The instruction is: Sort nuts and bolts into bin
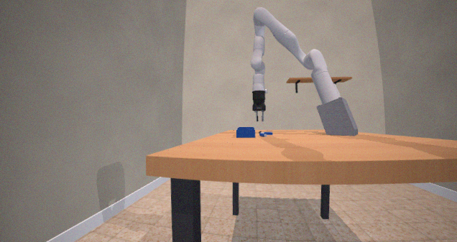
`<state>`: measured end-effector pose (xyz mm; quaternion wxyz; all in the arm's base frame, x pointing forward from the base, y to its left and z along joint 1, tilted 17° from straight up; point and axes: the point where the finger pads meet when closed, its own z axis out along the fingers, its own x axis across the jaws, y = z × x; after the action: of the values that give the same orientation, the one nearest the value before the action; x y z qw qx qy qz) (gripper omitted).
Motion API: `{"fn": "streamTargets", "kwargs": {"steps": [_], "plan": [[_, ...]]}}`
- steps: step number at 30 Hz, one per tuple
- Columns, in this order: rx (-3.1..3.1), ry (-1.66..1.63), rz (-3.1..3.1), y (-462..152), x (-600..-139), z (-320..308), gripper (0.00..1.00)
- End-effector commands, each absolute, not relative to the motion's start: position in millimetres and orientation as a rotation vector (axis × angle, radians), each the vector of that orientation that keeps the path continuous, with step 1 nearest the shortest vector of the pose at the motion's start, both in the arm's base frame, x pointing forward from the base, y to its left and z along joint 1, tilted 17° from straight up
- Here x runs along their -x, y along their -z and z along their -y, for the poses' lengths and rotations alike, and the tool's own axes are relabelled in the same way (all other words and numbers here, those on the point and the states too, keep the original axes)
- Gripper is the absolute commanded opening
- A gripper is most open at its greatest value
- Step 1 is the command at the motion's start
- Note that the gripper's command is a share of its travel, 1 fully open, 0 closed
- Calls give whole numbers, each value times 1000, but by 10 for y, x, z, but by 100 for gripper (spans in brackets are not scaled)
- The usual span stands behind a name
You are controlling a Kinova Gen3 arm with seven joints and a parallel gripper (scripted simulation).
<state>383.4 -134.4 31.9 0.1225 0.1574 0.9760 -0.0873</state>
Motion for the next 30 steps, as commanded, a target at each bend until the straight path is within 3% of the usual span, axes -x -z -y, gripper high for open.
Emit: {"fn": "streamTargets", "kwargs": {"steps": [1,30], "plan": [[-455,253,-2846,-327,-3846,1330,62],[-455,253,-2846,-290,-3848,1344,62]]}}
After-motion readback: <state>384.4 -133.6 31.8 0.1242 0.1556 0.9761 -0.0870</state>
